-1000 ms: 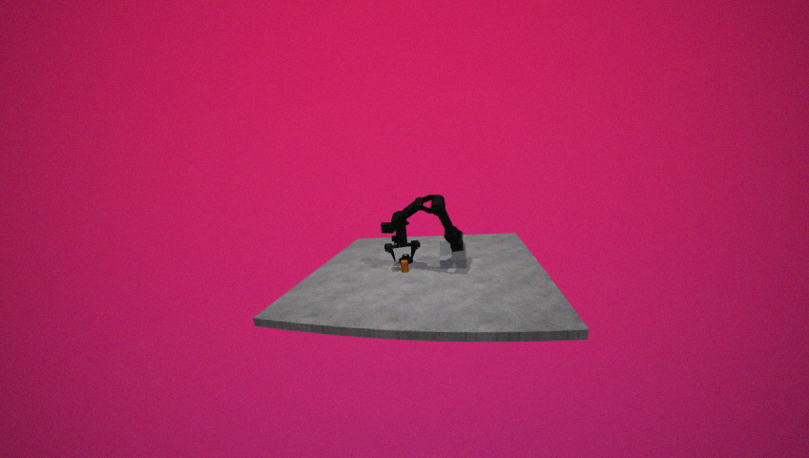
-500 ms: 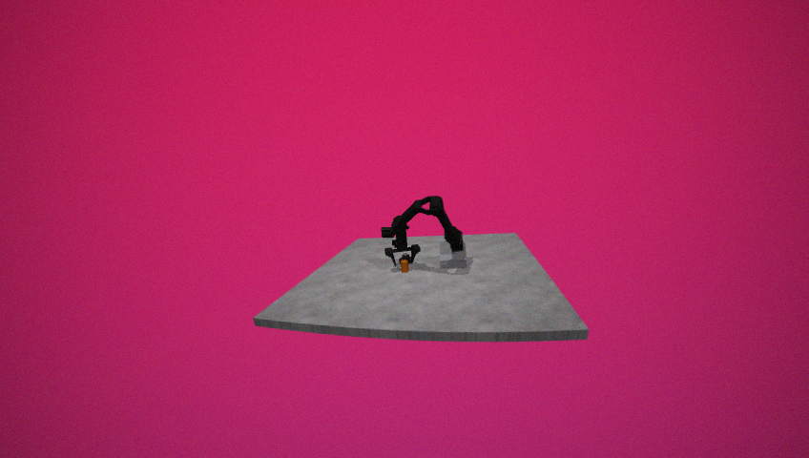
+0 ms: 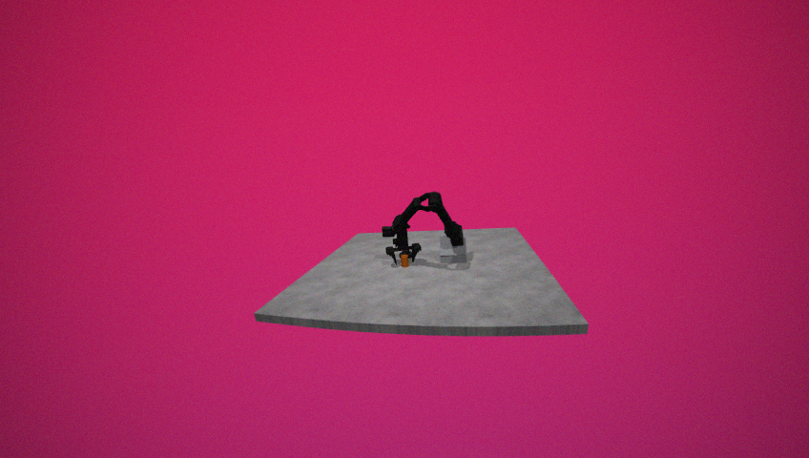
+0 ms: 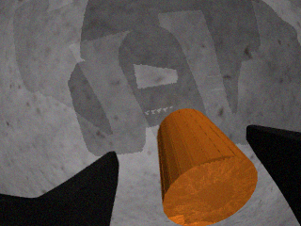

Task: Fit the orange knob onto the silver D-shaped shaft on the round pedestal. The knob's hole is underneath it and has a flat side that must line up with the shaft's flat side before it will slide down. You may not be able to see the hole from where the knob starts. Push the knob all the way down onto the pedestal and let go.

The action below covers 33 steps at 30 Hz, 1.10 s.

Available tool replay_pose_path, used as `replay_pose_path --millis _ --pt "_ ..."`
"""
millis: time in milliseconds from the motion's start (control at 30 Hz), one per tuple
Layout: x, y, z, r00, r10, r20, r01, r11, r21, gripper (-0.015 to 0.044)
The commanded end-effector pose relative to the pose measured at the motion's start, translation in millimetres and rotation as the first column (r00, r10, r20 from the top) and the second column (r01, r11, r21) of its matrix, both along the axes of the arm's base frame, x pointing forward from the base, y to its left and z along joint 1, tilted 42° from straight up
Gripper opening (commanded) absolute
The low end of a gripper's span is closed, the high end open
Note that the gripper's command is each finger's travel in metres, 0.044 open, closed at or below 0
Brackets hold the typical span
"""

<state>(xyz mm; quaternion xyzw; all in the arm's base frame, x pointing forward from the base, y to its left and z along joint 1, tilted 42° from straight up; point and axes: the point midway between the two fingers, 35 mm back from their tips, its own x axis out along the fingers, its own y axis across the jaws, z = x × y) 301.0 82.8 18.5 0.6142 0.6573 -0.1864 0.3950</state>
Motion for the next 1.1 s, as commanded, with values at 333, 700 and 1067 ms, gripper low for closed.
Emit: replay_pose_path --millis 333,700,1067 --pt "-2.1 3.7 -5.2 1.000 -0.001 -0.013 0.001 1.000 0.006 0.0151" --pt "-0.1 -3.8 1.4 1.000 -0.002 -0.012 0.002 1.000 0.002 0.0000" --pt "3.5 -26.6 22.7 1.000 0.003 -0.008 -0.003 1.000 -0.007 0.0000"
